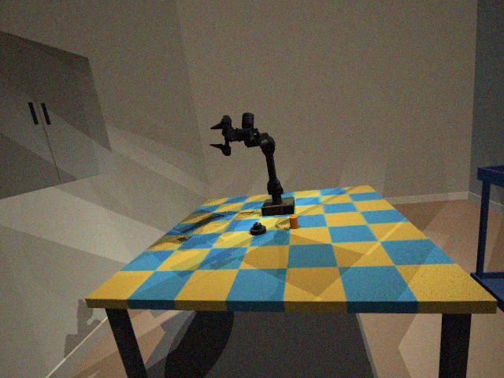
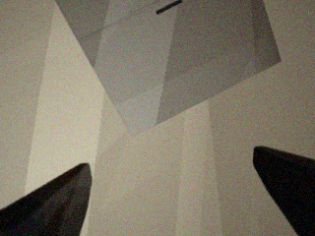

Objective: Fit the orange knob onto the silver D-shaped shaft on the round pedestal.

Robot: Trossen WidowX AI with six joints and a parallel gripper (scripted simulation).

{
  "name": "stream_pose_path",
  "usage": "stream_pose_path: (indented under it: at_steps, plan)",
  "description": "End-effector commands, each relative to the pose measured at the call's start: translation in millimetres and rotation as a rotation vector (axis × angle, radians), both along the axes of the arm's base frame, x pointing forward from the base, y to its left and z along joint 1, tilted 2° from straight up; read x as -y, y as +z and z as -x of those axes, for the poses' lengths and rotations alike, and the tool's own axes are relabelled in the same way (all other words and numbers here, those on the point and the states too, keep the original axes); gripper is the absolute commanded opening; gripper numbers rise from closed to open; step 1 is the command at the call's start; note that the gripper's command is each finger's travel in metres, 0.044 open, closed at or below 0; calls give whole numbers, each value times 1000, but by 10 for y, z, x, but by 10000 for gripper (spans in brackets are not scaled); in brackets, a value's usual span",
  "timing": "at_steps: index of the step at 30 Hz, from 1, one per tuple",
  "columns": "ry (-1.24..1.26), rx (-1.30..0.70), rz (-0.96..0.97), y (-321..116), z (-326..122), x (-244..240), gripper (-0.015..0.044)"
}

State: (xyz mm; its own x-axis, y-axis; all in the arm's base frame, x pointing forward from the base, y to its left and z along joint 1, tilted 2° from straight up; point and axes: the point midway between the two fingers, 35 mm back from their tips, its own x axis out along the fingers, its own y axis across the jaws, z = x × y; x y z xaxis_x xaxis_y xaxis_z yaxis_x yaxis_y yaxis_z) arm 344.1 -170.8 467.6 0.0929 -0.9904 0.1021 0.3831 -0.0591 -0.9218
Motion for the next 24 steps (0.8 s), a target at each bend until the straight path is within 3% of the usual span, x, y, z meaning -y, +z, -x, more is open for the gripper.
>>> stream_pose_path:
  at_steps: [1,4,10,17,24]
  plan:
    - [0,0,0,0,0,0,426]
    - [49,13,13,-4,-82,-19,440]
    - [353,-239,48,-404,-717,-455,440]
    - [723,-546,2,-1170,-1191,-1158,440]
    - [1064,-863,-148,-2098,-1183,-1929,440]
